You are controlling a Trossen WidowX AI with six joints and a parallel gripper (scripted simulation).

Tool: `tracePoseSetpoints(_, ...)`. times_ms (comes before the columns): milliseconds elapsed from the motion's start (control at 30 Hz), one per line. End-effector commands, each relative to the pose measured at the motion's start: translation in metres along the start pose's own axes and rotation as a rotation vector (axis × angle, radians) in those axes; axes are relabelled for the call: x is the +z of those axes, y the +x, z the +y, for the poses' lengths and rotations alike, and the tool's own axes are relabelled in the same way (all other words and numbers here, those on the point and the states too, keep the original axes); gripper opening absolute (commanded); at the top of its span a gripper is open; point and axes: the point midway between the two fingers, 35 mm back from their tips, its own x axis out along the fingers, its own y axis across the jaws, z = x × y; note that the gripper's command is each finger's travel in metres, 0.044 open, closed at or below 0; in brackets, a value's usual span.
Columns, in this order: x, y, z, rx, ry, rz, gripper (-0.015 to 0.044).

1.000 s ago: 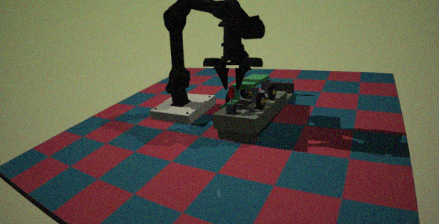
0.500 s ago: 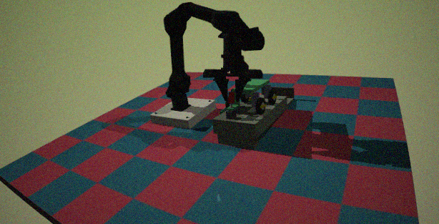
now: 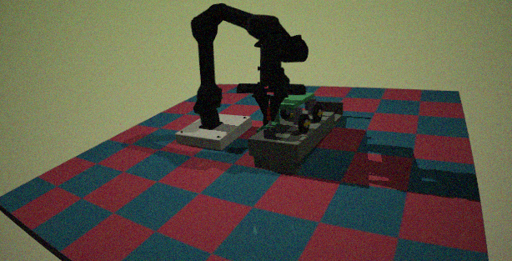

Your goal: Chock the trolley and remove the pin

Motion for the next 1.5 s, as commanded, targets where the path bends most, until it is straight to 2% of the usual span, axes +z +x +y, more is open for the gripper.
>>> tracePoseSetpoints(0,0.000,0.000,0.000,-0.001,0.001,0.000,0.0025)
tracePoseSetpoints(133,0.000,0.000,0.000,-0.001,0.000,0.000,0.0000)
tracePoseSetpoints(1467,-0.002,-0.026,0.001,0.005,-0.008,-0.001,0.0000)
